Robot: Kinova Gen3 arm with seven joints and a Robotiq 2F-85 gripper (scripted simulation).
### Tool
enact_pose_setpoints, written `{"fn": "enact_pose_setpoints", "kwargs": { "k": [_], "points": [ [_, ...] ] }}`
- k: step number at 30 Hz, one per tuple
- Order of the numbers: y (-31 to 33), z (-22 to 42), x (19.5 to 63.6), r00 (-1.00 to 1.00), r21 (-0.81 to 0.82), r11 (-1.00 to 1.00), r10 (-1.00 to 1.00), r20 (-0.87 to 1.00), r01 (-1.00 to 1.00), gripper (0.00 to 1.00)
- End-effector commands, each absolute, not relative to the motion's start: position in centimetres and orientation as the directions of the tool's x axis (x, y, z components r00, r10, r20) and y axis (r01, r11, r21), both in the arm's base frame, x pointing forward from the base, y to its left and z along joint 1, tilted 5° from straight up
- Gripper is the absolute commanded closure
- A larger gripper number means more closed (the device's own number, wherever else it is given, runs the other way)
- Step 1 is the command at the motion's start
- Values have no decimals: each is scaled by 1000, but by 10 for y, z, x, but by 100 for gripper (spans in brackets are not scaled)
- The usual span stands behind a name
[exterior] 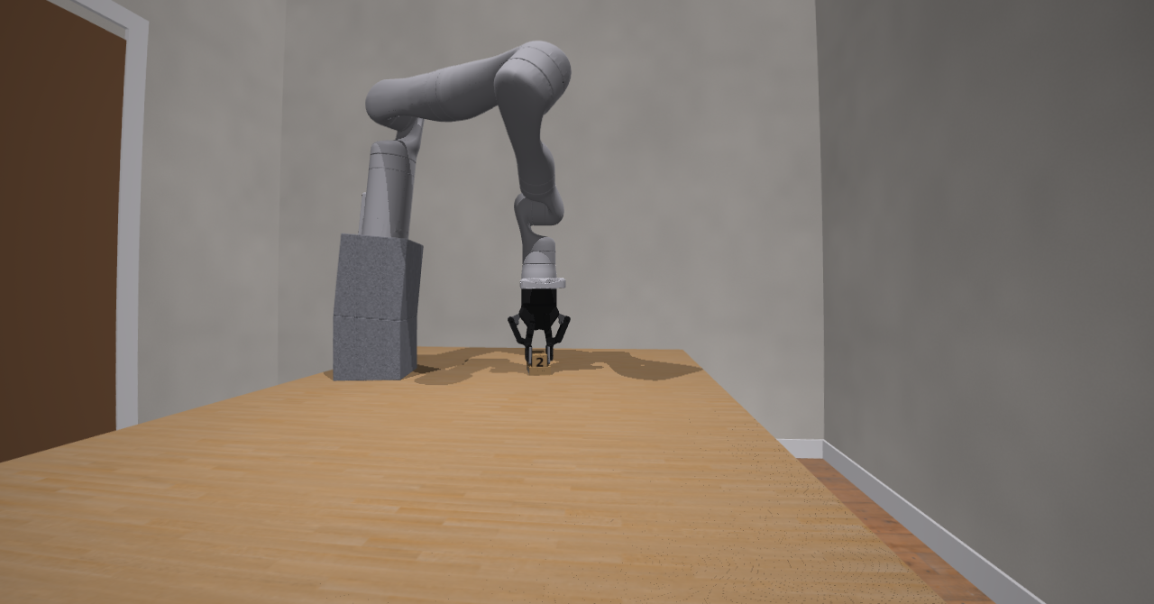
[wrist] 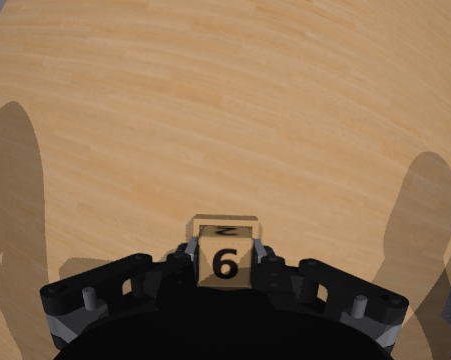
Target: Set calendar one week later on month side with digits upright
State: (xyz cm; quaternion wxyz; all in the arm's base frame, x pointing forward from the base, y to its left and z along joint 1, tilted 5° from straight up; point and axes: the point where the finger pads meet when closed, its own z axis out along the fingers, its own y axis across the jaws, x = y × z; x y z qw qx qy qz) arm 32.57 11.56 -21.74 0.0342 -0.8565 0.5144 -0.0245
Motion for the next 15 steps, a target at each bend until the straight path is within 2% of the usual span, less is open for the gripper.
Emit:
{"fn": "enact_pose_setpoints", "kwargs": {
  "k": [1, 12, 13, 15],
  "points": [
    [116, -217, 326, 470, -85, -468, -883, 7, -879, 72],
    [116, -217, 326, 470, -85, -468, -883, 7, -879, 72],
    [116, -217, 326, 470, -85, -468, -883, 7, -879, 68],
    [116, -217, 326, 470, -85, -468, -883, 7, -879, 68]
  ]
}}
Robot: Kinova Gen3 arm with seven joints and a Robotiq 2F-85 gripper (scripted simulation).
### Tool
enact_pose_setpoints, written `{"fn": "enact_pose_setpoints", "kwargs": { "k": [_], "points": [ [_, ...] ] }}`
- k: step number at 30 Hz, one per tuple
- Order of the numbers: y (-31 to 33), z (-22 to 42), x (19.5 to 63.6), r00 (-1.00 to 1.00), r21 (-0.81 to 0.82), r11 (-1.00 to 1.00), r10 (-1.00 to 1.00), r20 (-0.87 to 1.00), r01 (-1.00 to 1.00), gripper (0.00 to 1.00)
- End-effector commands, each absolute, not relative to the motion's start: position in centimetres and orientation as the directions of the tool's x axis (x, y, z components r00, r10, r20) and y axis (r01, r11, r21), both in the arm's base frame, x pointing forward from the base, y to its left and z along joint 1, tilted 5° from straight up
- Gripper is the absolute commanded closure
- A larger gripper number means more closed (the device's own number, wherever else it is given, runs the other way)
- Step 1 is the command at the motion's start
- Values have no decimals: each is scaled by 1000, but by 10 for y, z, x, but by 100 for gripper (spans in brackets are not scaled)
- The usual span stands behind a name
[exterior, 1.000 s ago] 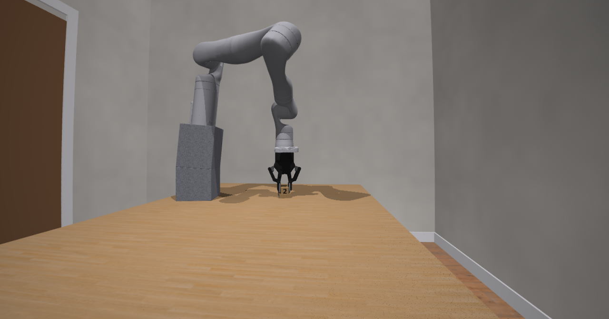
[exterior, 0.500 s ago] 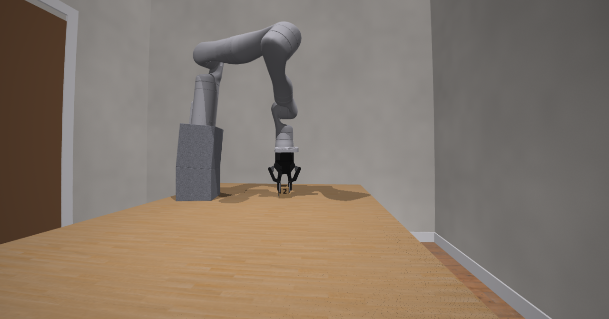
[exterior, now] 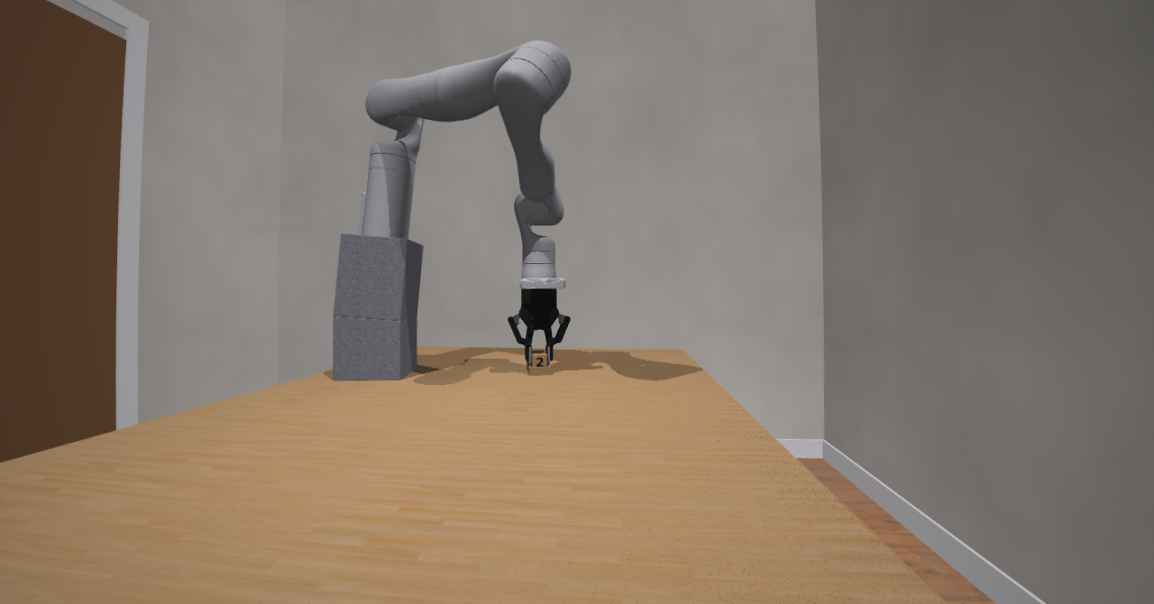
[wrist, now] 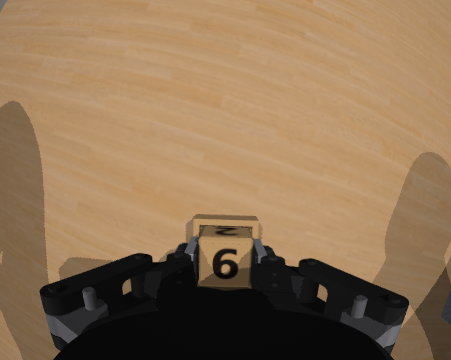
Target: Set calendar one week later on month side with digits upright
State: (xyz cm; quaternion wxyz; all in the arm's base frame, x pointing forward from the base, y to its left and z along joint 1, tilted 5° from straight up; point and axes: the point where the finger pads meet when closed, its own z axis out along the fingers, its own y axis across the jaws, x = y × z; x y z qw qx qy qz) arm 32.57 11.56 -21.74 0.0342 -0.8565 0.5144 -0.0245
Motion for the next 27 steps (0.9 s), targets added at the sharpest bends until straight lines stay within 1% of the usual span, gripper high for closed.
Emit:
{"fn": "enact_pose_setpoints", "kwargs": {
  "k": [1, 3, 4, 6, 7, 9, 10, 27],
  "points": [
    [116, -217, 326, 470, -85, -468, -883, 7, -879, 64],
    [116, -217, 326, 470, -85, -468, -883, 7, -879, 64],
    [116, -217, 326, 470, -85, -468, -883, 7, -879, 60],
    [116, -217, 326, 470, -85, -468, -883, 7, -879, 60],
    [116, -217, 326, 470, -85, -468, -883, 7, -879, 56],
    [116, -217, 326, 470, -85, -468, -883, 7, -879, 56],
    [116, -217, 326, 470, -85, -468, -883, 7, -879, 52],
    [115, -208, 325, 470, -85, -468, -883, 7, -879, 52]
  ]
}}
